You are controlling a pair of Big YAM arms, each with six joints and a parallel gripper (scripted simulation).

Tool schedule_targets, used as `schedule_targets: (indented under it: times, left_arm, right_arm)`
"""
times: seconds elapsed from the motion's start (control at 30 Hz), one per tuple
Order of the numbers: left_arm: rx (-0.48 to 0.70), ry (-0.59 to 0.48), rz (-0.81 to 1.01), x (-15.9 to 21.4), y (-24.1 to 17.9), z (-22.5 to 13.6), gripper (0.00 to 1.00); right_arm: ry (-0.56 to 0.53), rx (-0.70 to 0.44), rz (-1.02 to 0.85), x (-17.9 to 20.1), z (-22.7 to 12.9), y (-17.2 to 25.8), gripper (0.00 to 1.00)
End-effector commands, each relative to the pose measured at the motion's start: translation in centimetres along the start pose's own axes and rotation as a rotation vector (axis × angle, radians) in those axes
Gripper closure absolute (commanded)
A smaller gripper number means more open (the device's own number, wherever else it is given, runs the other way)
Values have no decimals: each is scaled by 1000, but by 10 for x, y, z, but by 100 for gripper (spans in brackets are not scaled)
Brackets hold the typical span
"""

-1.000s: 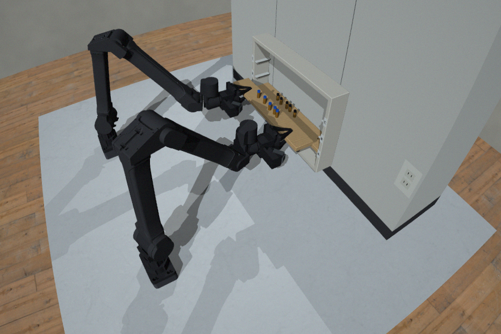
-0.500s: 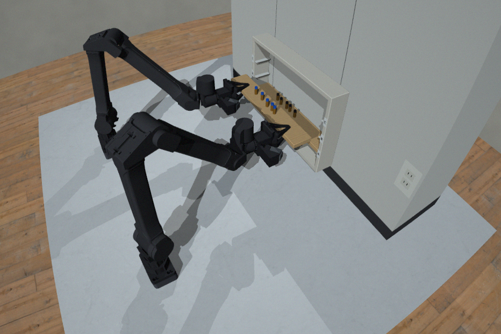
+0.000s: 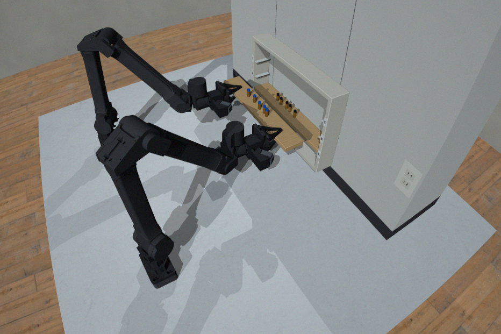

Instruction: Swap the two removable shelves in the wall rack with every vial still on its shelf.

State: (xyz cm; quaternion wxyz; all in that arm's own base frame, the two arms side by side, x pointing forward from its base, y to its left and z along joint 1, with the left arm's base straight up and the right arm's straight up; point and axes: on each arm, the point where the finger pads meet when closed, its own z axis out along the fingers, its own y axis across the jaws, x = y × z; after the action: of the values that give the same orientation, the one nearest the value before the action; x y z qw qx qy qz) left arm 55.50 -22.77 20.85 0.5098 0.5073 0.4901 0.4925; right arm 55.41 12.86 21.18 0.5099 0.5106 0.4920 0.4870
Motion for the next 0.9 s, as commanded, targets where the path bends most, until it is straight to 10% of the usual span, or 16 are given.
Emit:
schedule_targets:
  times: [0.0, 0.87]
  left_arm:
    - [-81, -2, -27, -3, 39, -12, 88]
    - [-62, 0, -26, -2, 94, -15, 88]
  right_arm:
    - [-7, -90, 13, 1, -12, 42, 88]
    - [-5, -71, 14, 1, -15, 97, 88]
